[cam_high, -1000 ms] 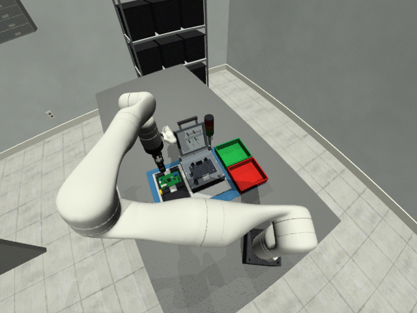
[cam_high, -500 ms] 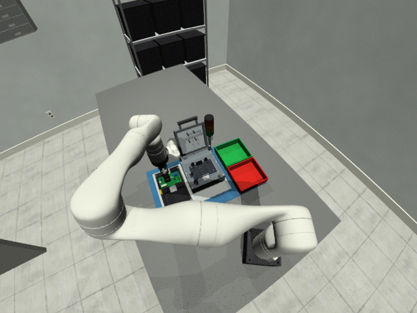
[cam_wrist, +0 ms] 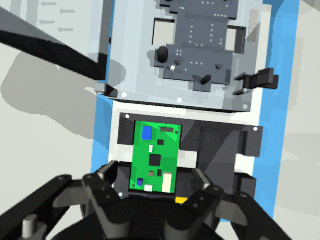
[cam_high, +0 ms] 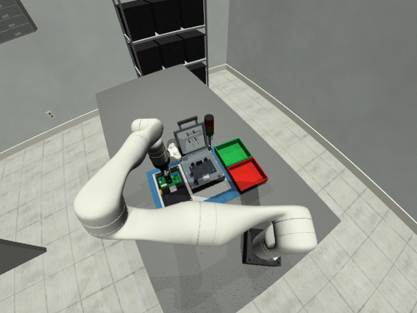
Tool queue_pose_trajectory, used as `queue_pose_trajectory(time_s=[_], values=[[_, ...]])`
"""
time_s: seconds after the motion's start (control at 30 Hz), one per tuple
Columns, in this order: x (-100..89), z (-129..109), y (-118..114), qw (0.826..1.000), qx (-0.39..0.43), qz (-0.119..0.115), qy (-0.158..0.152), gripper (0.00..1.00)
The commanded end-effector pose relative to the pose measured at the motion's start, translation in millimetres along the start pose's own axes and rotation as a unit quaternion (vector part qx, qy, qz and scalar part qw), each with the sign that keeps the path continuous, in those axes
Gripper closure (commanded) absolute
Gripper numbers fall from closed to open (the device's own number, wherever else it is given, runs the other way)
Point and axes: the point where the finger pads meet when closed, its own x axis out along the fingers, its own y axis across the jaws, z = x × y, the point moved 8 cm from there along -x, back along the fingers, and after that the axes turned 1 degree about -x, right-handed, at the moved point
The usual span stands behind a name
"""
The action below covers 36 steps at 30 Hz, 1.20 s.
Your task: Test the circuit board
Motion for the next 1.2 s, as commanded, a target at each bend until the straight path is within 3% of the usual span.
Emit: queue_pose_trajectory(time_s=[0.0,0.73,0.9,1.17], values=[[-0.8,0,0,1.000,0.000,-0.001,0.000,0.00],[0.3,0,0,1.000,0.000,-0.001,0.000,0.00],[4.0,0,-1,1.000,0.000,-0.001,0.000,0.00],[25.1,1,-1,1.000,0.000,-0.001,0.000,0.00]])
